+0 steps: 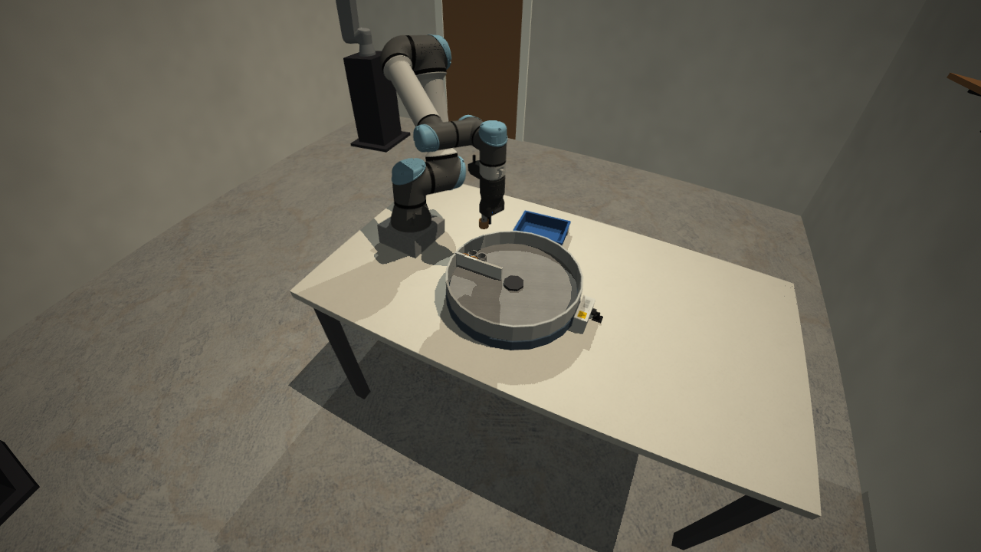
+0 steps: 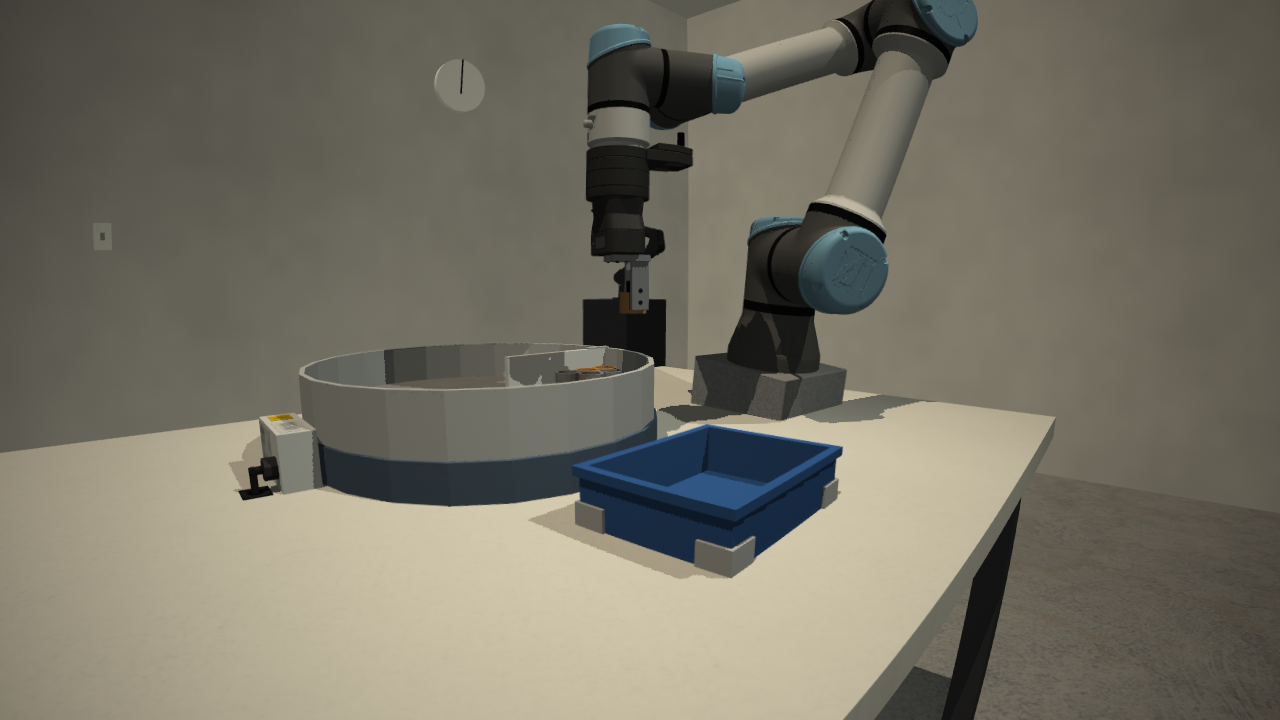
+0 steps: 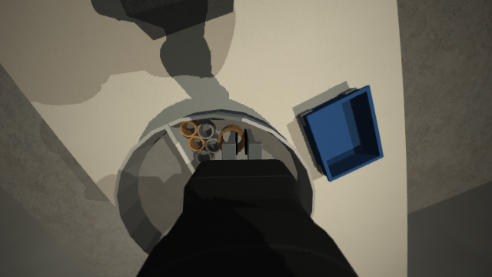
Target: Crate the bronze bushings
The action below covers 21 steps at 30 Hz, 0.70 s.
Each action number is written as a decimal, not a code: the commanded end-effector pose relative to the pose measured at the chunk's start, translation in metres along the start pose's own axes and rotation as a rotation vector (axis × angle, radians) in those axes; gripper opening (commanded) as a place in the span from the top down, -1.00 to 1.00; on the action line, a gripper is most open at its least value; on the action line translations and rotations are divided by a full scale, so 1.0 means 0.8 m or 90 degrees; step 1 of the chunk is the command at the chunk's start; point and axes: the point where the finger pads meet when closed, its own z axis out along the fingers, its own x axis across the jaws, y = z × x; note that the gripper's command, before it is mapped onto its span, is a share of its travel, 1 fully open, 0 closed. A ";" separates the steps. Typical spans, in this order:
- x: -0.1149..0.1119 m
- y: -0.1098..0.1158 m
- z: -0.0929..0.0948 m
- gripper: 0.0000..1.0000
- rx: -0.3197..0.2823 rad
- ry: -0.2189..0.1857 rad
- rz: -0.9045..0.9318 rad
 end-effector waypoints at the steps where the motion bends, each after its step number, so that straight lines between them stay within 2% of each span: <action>1: 0.013 0.001 0.000 1.00 -0.001 0.000 0.000; 5: 0.068 0.001 0.000 1.00 -0.001 0.000 0.000; 17: 0.068 0.001 0.000 1.00 -0.001 0.000 0.000; 21: 0.122 0.001 0.000 1.00 0.000 0.000 -0.001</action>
